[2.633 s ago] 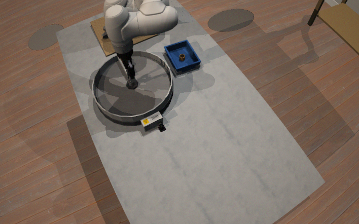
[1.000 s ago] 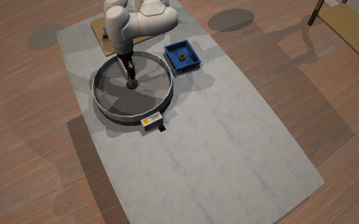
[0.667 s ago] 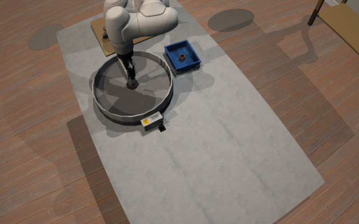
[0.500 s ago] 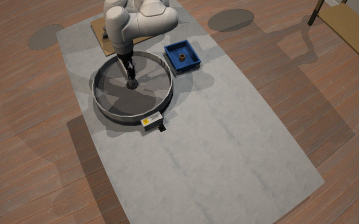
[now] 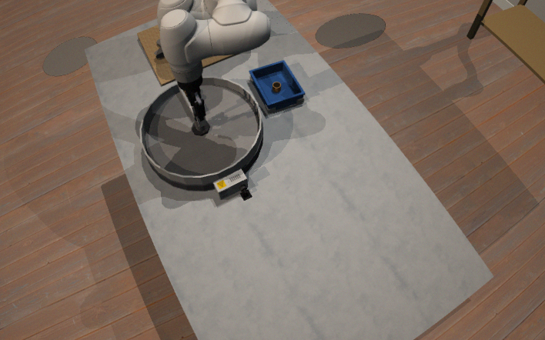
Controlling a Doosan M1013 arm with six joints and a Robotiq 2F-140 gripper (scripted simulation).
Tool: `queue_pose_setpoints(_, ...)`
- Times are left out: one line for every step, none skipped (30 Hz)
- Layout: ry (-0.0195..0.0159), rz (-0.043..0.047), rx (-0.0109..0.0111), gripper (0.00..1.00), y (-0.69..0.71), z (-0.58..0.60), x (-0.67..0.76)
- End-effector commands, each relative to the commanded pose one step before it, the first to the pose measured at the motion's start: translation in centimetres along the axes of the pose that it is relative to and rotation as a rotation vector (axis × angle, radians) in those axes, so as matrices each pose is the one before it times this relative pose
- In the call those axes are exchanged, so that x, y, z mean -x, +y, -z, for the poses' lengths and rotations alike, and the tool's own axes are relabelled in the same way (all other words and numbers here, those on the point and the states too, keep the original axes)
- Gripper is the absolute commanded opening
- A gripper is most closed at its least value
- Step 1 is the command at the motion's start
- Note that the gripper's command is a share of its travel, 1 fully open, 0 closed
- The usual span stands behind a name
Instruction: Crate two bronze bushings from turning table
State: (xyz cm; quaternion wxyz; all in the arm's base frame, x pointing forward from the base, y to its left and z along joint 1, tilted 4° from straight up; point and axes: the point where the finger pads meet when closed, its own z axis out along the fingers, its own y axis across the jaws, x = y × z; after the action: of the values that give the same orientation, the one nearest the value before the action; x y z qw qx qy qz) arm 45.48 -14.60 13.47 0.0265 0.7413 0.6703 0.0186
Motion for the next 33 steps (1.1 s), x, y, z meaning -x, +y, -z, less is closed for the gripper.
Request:
queue_pose_setpoints(0.00017, 0.00002, 0.00009, 0.00, -0.001, 0.005, -0.003)
queue_pose_setpoints(0.00000, 0.00000, 0.00000, 0.00, 0.000, 0.000, 0.000)
queue_pose_setpoints(0.00000, 0.00000, 0.00000, 0.00, 0.000, 0.000, 0.000)
queue_pose_setpoints(0.00000, 0.00000, 0.00000, 0.00, 0.000, 0.000, 0.000)
queue_pose_setpoints(0.00000, 0.00000, 0.00000, 0.00, 0.000, 0.000, 0.000)
queue_pose_setpoints(0.00000, 0.00000, 0.00000, 0.00, 0.000, 0.000, 0.000)
queue_pose_setpoints(0.00000, 0.00000, 0.00000, 0.00, 0.000, 0.000, 0.000)
queue_pose_setpoints(0.00000, 0.00000, 0.00000, 0.00, 0.000, 0.000, 0.000)
queue_pose_setpoints(0.00000, 0.00000, 0.00000, 0.00, 0.000, 0.000, 0.000)
queue_pose_setpoints(0.00000, 0.00000, 0.00000, 0.00, 0.000, 0.000, 0.000)
queue_pose_setpoints(0.00000, 0.00000, 0.00000, 0.00, 0.000, 0.000, 0.000)
queue_pose_setpoints(0.00000, 0.00000, 0.00000, 0.00, 0.000, 0.000, 0.000)
queue_pose_setpoints(0.00000, 0.00000, 0.00000, 0.00, 0.000, 0.000, 0.000)
queue_pose_setpoints(0.00000, 0.00000, 0.00000, 0.00, 0.000, 0.000, 0.000)
queue_pose_setpoints(0.00000, 0.00000, 0.00000, 0.00, 0.000, 0.000, 0.000)
queue_pose_setpoints(0.00000, 0.00000, 0.00000, 0.00, 0.000, 0.000, 0.000)
queue_pose_setpoints(0.00000, 0.00000, 0.00000, 0.00, 0.000, 0.000, 0.000)
queue_pose_setpoints(0.00000, 0.00000, 0.00000, 0.24, 0.000, 0.000, 0.000)
queue_pose_setpoints(0.00000, 0.00000, 0.00000, 0.24, 0.000, 0.000, 0.000)
queue_pose_setpoints(0.00000, 0.00000, 0.00000, 0.24, 0.000, 0.000, 0.000)
queue_pose_setpoints(0.00000, 0.00000, 0.00000, 0.24, 0.000, 0.000, 0.000)
queue_pose_setpoints(0.00000, 0.00000, 0.00000, 0.24, 0.000, 0.000, 0.000)
queue_pose_setpoints(0.00000, 0.00000, 0.00000, 0.24, 0.000, 0.000, 0.000)
queue_pose_setpoints(0.00000, 0.00000, 0.00000, 0.24, 0.000, 0.000, 0.000)
queue_pose_setpoints(0.00000, 0.00000, 0.00000, 0.24, 0.000, 0.000, 0.000)
queue_pose_setpoints(0.00000, 0.00000, 0.00000, 0.24, 0.000, 0.000, 0.000)
queue_pose_setpoints(0.00000, 0.00000, 0.00000, 0.24, 0.000, 0.000, 0.000)
queue_pose_setpoints(0.00000, 0.00000, 0.00000, 0.24, 0.000, 0.000, 0.000)
queue_pose_setpoints(0.00000, 0.00000, 0.00000, 0.24, 0.000, 0.000, 0.000)
queue_pose_setpoints(0.00000, 0.00000, 0.00000, 0.24, 0.000, 0.000, 0.000)
queue_pose_setpoints(0.00000, 0.00000, 0.00000, 0.24, 0.000, 0.000, 0.000)
queue_pose_setpoints(0.00000, 0.00000, 0.00000, 0.24, 0.000, 0.000, 0.000)
queue_pose_setpoints(0.00000, 0.00000, 0.00000, 0.24, 0.000, 0.000, 0.000)
